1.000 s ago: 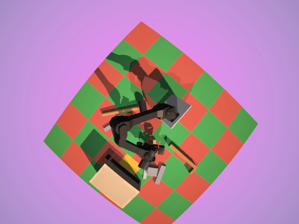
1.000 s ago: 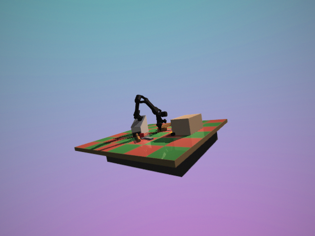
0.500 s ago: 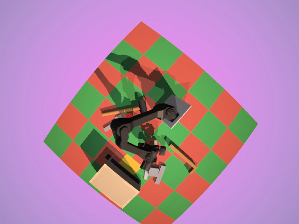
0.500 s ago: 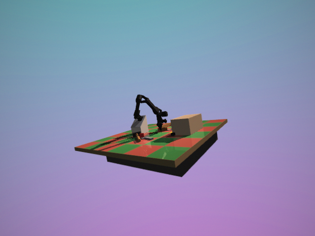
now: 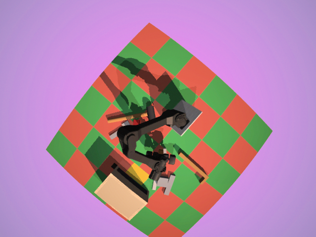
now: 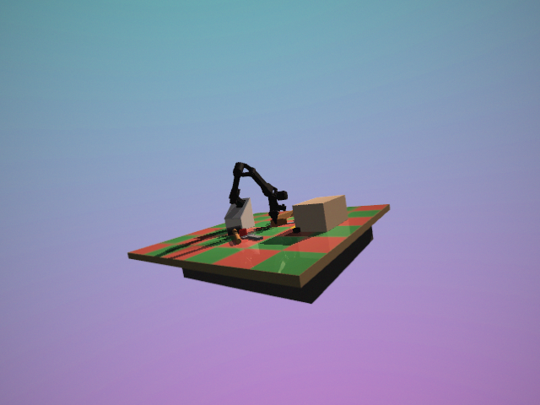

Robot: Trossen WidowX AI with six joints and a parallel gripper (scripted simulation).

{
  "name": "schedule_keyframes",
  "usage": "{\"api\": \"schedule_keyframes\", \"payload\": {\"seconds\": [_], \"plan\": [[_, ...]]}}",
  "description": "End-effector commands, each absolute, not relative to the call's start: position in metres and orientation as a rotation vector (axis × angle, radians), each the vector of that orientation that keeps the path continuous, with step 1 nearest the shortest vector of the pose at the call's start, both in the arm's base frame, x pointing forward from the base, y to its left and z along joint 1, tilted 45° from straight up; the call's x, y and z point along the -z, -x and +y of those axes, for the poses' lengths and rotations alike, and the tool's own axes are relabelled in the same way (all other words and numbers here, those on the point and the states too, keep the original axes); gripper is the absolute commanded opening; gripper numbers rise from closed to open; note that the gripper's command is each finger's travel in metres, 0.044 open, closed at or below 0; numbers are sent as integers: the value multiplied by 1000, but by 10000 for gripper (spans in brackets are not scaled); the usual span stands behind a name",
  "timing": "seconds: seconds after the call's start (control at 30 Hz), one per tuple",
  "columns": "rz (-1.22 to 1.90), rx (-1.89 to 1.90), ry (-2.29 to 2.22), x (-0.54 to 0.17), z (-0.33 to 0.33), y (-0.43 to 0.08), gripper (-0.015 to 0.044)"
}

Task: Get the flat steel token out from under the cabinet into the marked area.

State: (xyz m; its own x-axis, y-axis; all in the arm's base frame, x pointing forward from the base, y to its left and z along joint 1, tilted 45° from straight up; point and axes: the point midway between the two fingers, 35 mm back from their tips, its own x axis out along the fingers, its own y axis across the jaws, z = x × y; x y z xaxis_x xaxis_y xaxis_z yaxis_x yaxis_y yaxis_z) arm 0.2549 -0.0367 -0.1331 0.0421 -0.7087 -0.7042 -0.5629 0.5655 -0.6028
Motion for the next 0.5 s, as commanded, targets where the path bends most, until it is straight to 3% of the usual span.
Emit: {"api": "schedule_keyframes", "payload": {"seconds": [0.0, 0.47], "plan": [[1628, 133, 1095, 135, -33, -253, 0], [1628, 132, 1095, 137, -31, -252, 0]]}}
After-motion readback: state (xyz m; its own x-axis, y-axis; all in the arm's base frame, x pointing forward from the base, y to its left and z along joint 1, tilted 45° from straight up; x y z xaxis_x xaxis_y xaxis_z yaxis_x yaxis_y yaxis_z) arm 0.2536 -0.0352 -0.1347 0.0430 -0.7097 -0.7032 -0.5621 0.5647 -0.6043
